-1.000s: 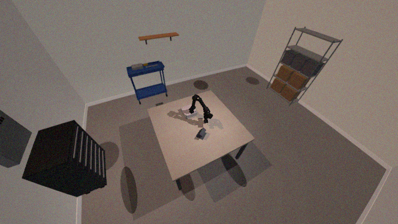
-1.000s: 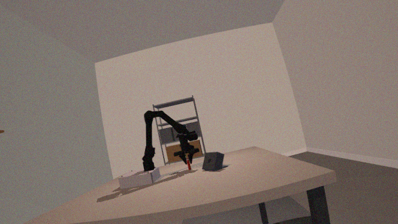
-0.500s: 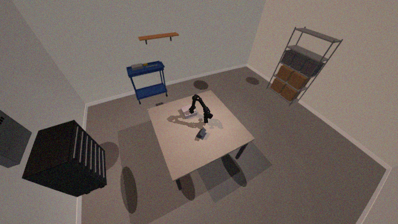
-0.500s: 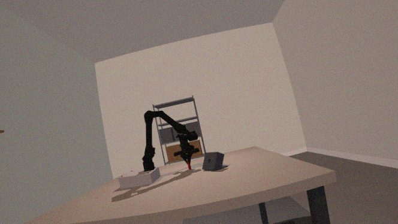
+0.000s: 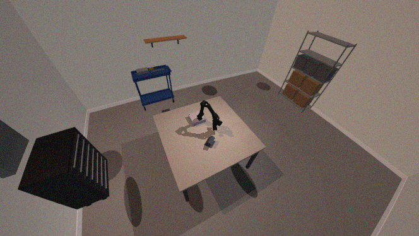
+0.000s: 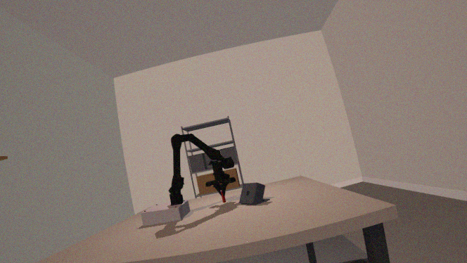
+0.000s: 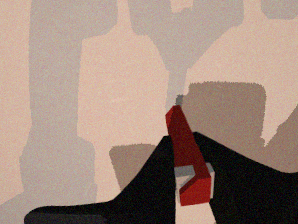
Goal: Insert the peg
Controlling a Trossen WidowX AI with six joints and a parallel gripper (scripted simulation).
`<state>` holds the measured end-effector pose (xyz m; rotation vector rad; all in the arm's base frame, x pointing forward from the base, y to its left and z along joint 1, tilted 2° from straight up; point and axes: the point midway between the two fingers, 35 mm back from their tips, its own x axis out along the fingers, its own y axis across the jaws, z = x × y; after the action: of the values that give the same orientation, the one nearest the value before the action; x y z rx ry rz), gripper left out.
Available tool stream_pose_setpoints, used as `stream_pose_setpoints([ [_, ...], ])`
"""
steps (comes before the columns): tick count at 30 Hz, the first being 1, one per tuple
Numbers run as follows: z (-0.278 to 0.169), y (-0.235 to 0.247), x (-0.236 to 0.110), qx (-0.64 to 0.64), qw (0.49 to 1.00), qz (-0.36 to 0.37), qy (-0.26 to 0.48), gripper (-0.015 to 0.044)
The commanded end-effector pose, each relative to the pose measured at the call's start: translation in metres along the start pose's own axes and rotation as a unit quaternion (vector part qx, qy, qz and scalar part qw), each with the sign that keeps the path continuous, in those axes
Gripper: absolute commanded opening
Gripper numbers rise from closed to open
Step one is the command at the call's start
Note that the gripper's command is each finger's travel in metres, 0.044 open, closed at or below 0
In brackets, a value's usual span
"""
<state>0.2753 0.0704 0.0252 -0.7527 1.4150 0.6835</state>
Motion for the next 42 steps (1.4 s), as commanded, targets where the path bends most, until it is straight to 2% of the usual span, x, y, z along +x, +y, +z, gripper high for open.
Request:
stream_pose_setpoints([
  [1, 0.003, -0.002, -0.018, 0.0, 1.0, -0.004, -0.006, 0.0],
  [15, 0.002, -0.003, -0.073, -0.001, 1.0, -0.002, -0.005, 0.0],
  [42, -0.007, -0.02, -0.065, 0.161, 0.986, 0.033, -0.035, 0.0],
])
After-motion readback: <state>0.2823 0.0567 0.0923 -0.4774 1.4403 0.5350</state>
